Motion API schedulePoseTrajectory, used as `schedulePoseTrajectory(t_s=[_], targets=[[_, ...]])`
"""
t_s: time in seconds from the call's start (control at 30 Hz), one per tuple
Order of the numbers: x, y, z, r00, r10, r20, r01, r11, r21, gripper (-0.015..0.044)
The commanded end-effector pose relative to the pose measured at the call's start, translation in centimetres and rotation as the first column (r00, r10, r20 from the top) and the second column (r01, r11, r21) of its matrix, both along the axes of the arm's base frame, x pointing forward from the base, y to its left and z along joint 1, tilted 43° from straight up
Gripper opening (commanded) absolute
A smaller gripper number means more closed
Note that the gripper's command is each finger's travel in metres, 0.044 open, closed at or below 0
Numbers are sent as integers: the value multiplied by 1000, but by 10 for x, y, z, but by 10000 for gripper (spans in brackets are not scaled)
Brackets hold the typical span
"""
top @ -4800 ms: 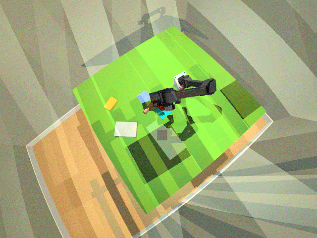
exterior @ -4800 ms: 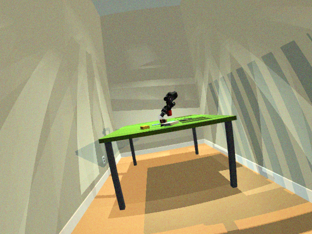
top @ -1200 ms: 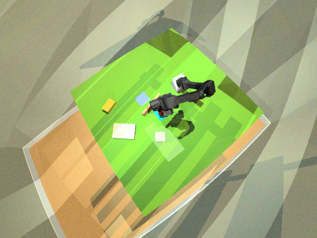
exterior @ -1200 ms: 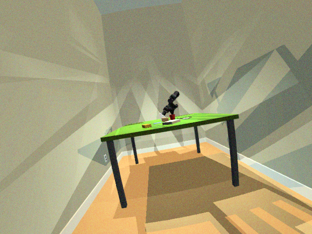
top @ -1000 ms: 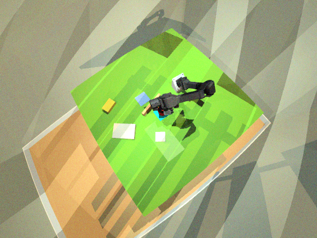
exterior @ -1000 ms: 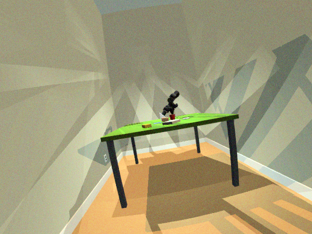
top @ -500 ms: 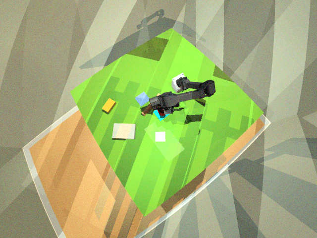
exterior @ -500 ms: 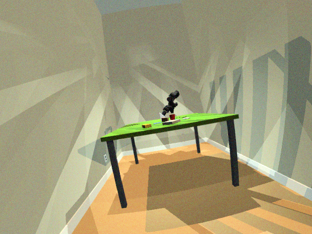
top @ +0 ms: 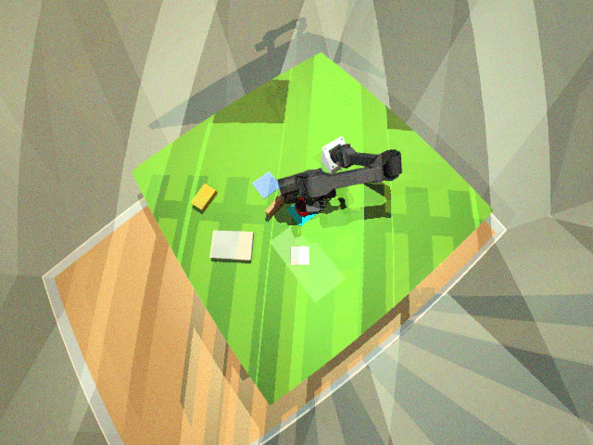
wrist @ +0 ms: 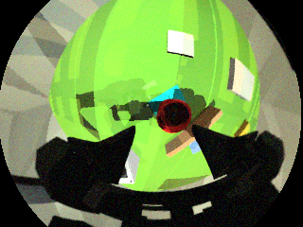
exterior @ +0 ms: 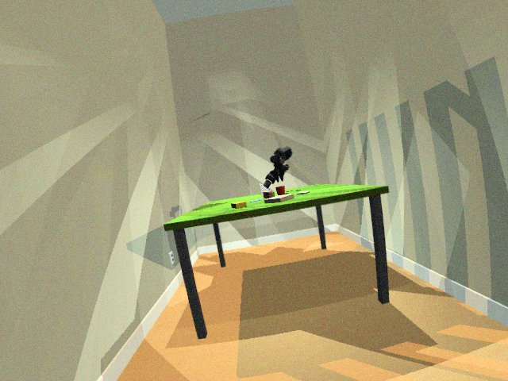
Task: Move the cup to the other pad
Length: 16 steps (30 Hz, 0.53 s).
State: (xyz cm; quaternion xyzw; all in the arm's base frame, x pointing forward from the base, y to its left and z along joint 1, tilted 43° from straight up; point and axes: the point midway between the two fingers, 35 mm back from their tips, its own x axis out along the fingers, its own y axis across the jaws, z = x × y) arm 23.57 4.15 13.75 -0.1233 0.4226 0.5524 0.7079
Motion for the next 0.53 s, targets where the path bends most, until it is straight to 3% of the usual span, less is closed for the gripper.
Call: schedulePoseTrajectory(t_s=[0.0,0.5], targets=[[1,-10,10,1000,2,7,-2,1000,-6,440],[-1,-25,28,1000,-1,6,1,1000,-2,440]])
